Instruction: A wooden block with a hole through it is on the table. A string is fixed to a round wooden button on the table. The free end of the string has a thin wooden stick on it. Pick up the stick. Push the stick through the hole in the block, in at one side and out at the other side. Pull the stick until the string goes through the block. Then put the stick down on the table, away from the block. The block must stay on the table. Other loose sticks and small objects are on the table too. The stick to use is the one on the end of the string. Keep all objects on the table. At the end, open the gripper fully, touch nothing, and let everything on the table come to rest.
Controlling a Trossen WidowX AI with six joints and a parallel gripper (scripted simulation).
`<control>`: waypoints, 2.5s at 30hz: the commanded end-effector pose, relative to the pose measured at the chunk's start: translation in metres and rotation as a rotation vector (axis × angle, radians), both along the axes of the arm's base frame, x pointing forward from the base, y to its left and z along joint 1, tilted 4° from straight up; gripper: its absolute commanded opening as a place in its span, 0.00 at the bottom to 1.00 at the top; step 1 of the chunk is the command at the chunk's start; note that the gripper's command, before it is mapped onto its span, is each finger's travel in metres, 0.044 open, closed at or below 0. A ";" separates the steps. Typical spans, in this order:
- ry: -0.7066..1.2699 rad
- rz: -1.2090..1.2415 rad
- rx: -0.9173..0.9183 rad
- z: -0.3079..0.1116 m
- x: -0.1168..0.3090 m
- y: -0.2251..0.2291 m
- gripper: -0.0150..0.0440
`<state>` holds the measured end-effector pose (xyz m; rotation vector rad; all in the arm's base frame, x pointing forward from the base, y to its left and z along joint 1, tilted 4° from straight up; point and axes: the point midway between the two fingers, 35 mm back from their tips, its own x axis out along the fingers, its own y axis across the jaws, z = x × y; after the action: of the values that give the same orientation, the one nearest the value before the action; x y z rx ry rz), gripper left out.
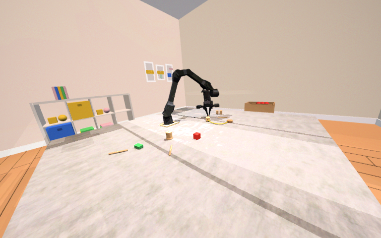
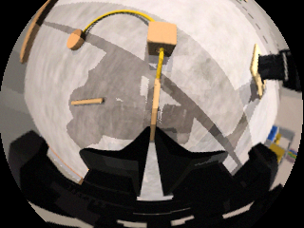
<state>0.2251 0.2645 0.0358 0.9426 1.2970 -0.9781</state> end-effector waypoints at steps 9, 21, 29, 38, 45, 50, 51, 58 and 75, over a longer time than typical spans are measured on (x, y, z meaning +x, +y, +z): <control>0.036 0.002 -0.015 -0.011 -0.004 0.015 0.25; 0.036 0.002 -0.015 -0.011 -0.004 0.015 0.25; 0.036 0.002 -0.015 -0.011 -0.004 0.015 0.25; 0.036 0.002 -0.015 -0.011 -0.004 0.015 0.25; 0.036 0.002 -0.015 -0.011 -0.004 0.015 0.25; 0.036 0.002 -0.015 -0.011 -0.004 0.015 0.25; 0.036 0.002 -0.015 -0.011 -0.004 0.015 0.25; 0.036 0.002 -0.015 -0.011 -0.004 0.015 0.25; 0.036 0.002 -0.015 -0.011 -0.004 0.015 0.25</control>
<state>0.2216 0.2780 0.0272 0.9145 1.3127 -1.0022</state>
